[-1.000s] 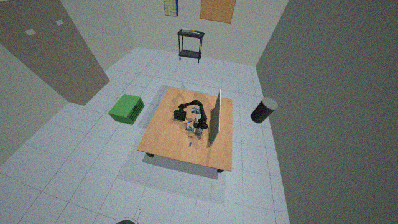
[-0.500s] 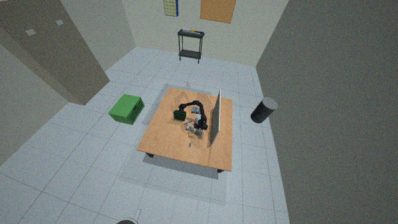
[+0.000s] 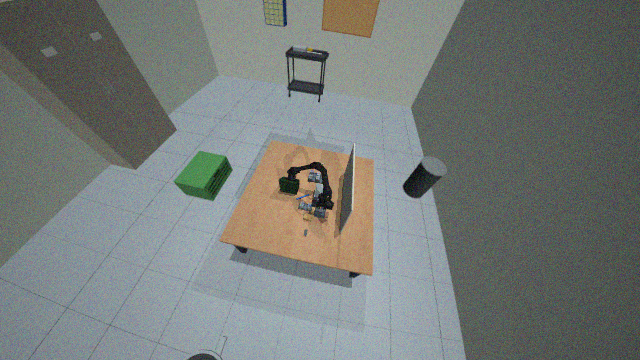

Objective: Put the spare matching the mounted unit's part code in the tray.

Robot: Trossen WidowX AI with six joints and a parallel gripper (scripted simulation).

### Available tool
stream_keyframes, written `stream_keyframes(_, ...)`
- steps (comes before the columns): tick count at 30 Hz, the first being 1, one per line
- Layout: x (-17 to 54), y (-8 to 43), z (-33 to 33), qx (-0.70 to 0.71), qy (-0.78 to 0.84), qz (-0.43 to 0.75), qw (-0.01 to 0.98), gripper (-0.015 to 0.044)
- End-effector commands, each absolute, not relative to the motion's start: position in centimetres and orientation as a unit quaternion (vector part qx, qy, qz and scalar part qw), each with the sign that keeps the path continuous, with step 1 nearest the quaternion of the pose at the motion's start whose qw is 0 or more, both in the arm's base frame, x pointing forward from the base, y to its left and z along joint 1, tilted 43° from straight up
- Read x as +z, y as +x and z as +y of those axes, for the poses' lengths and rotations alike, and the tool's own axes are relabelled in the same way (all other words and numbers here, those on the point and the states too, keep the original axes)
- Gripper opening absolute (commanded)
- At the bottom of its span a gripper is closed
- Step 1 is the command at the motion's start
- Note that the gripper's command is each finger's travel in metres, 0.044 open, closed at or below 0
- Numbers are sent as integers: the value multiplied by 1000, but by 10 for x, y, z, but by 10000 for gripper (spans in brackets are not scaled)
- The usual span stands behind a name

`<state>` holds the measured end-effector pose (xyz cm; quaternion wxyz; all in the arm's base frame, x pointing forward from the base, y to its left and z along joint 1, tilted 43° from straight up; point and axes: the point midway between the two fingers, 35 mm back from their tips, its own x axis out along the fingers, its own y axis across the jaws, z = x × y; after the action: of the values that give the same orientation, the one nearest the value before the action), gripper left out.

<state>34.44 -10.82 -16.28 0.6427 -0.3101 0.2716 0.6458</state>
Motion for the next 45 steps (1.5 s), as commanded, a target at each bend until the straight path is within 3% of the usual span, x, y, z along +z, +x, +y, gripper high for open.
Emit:
stream_keyframes(1,-167,344,-103,645,-308,271,645,0)
stream_keyframes(30,-190,339,-79,646,-306,269,646,0)
stream_keyframes(45,-188,340,-82,647,-309,270,643,394)
